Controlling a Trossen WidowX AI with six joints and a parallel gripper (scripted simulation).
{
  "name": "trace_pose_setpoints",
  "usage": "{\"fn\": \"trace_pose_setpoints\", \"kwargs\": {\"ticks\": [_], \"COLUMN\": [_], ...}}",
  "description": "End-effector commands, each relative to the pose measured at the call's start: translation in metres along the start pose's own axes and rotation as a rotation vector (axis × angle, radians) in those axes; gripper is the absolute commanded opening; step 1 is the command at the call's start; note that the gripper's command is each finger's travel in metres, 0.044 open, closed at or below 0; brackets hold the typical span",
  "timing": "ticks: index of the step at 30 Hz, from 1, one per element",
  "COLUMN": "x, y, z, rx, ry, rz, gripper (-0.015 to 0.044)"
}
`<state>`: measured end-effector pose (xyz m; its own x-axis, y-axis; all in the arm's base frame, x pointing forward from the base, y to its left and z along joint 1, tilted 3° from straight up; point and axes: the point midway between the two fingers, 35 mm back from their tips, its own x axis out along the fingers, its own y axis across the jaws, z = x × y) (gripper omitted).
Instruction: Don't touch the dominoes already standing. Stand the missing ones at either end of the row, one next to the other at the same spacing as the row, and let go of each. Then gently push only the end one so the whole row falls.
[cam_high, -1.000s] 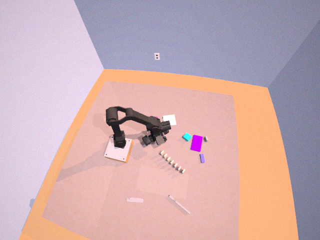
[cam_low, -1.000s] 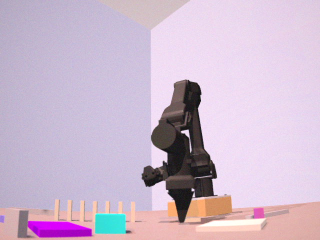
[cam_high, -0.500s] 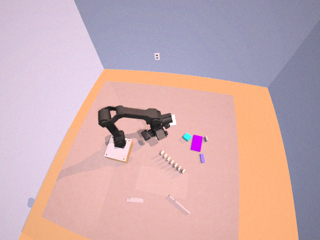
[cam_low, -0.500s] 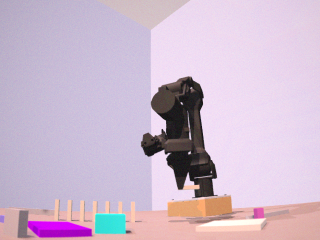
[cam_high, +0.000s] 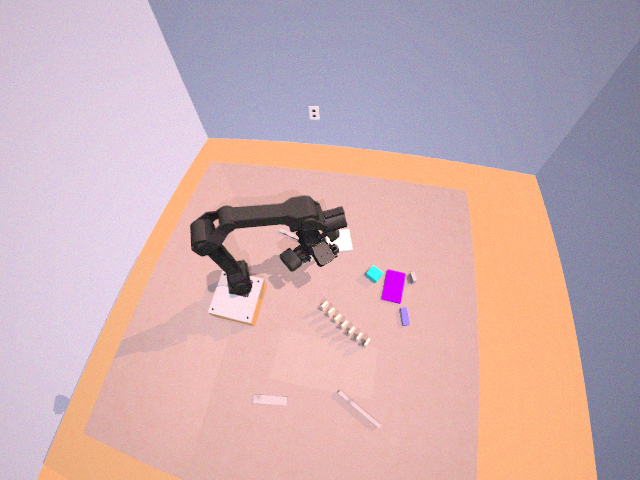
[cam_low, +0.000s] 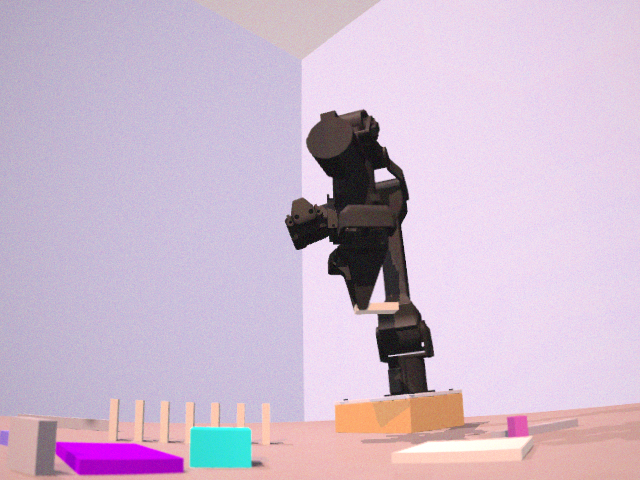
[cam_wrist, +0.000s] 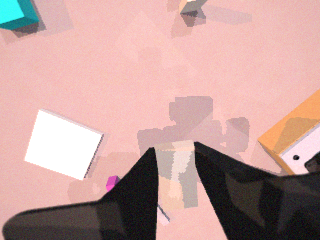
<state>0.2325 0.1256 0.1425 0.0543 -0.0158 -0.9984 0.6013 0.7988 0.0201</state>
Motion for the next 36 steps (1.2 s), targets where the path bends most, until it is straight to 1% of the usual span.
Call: {"fn": "trace_pose_setpoints", "kwargs": {"ticks": [1,13,19,23,36], "x": [-0.004,-0.005,-0.005,-0.005,-0.005], "y": [0.011,0.049,0.059,0.062,0.062], "z": [-0.008,-0.05,-0.064,-0.068,-0.068], "rx": [-0.305,-1.649,-1.99,-2.163,-2.163], "ry": [-0.003,-0.005,-0.006,-0.007,-0.007], "rz": [0.003,0.007,0.009,0.01,0.01], "gripper": [0.0107,0.0107,0.0107,0.0107,0.0107]}}
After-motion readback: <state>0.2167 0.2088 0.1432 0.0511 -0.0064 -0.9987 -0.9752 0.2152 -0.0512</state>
